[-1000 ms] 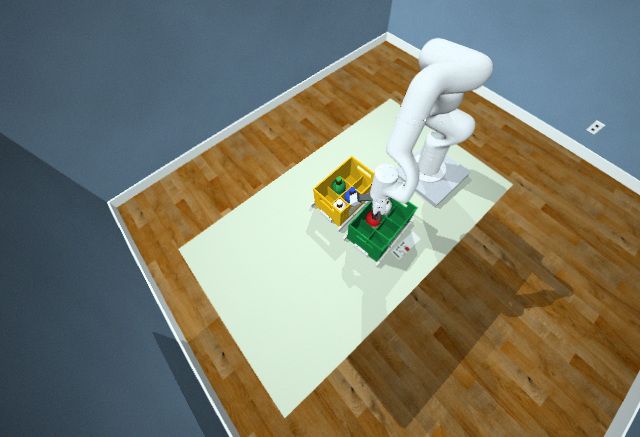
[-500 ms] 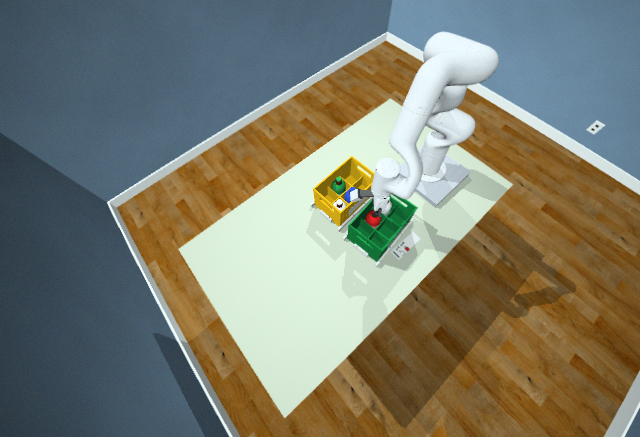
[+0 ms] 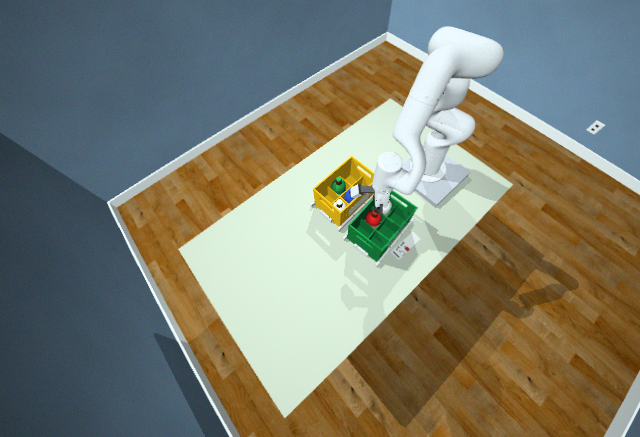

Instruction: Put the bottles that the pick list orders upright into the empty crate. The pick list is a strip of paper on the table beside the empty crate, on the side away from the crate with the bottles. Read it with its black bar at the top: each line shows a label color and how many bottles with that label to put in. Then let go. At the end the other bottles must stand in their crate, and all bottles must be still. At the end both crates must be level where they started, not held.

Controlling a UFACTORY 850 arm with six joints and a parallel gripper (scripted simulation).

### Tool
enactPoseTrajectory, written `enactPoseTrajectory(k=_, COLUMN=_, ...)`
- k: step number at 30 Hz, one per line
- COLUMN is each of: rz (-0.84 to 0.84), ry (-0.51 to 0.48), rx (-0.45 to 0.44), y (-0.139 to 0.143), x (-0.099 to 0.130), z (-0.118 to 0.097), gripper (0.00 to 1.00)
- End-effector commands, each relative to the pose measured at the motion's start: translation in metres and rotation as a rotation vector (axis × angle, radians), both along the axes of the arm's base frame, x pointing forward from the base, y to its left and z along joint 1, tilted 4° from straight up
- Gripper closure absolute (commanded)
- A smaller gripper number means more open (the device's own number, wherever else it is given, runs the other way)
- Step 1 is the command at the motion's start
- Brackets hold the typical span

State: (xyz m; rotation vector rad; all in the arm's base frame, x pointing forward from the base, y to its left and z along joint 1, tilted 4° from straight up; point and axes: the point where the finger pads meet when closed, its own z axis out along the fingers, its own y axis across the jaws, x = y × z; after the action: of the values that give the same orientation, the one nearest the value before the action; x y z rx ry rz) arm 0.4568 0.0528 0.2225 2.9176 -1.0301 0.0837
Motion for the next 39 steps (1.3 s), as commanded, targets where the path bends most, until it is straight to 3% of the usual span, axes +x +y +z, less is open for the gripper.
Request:
enactPoseTrajectory(k=1, rz=0.000, ry=-0.001, rx=0.000, y=0.0003, x=0.0005, z=0.0034, gripper=0.35)
enactPoseTrajectory(k=39, rz=0.000, ry=-0.001, rx=0.000, y=0.0078, x=-0.0008, z=0.0050, gripper=0.35)
